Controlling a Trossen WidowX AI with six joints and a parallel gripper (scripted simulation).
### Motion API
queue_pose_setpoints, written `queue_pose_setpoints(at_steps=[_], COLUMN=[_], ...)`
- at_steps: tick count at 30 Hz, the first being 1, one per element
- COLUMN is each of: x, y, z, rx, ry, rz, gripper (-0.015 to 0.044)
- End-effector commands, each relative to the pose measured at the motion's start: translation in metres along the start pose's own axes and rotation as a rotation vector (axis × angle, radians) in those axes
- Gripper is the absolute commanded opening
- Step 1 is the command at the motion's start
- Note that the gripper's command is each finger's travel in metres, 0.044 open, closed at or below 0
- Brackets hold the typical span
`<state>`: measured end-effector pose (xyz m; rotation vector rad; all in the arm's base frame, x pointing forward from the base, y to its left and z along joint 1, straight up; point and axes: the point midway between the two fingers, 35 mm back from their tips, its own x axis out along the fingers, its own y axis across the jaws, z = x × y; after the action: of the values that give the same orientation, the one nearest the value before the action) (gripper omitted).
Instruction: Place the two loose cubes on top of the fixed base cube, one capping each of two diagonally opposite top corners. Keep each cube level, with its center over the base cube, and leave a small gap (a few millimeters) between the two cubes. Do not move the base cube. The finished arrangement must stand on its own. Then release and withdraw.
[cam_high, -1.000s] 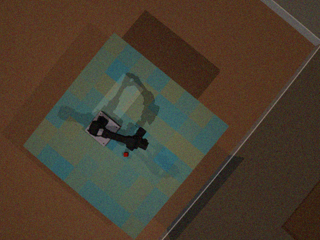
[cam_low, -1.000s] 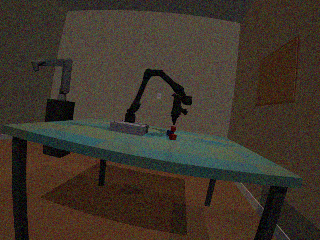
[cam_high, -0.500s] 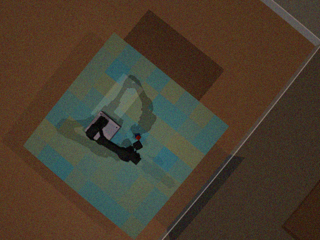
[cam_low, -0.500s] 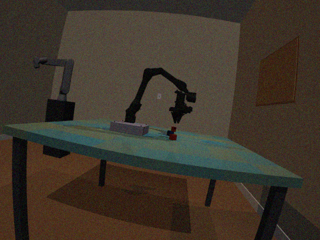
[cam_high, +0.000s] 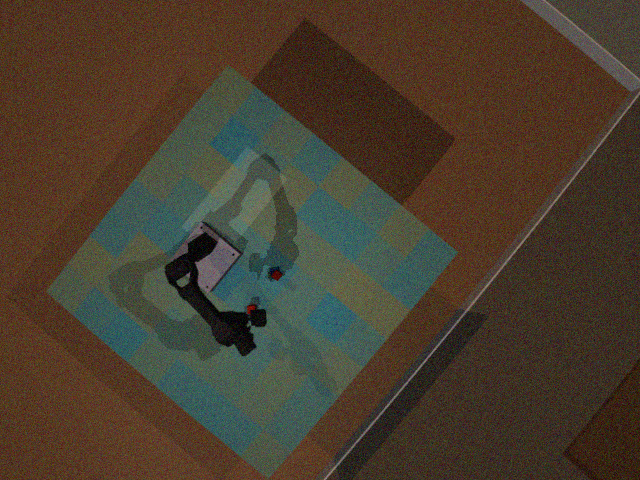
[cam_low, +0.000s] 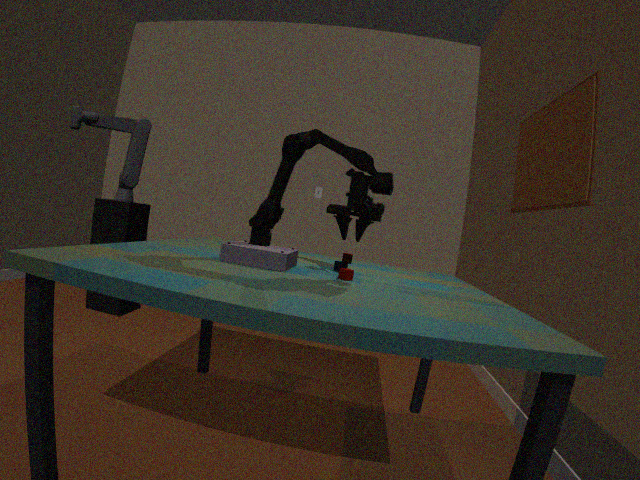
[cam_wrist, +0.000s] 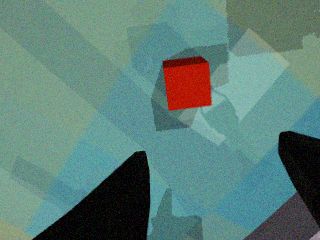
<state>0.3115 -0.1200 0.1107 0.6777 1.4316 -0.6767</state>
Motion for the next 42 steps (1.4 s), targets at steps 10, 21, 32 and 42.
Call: queue_pose_setpoints(at_steps=[10,21,32,42], x=[0.059,0.077,0.095,0.107], y=[0.000,0.000,0.000,0.000], z=[0.002,0.002,0.002,0.002], rx=[0.015,0.015,0.015,0.015], ry=[-0.004,-0.004,-0.004,-0.004], rz=[0.004,0.004,0.004,0.004], gripper=[0.0265,0.0265,0.0265,0.0239])
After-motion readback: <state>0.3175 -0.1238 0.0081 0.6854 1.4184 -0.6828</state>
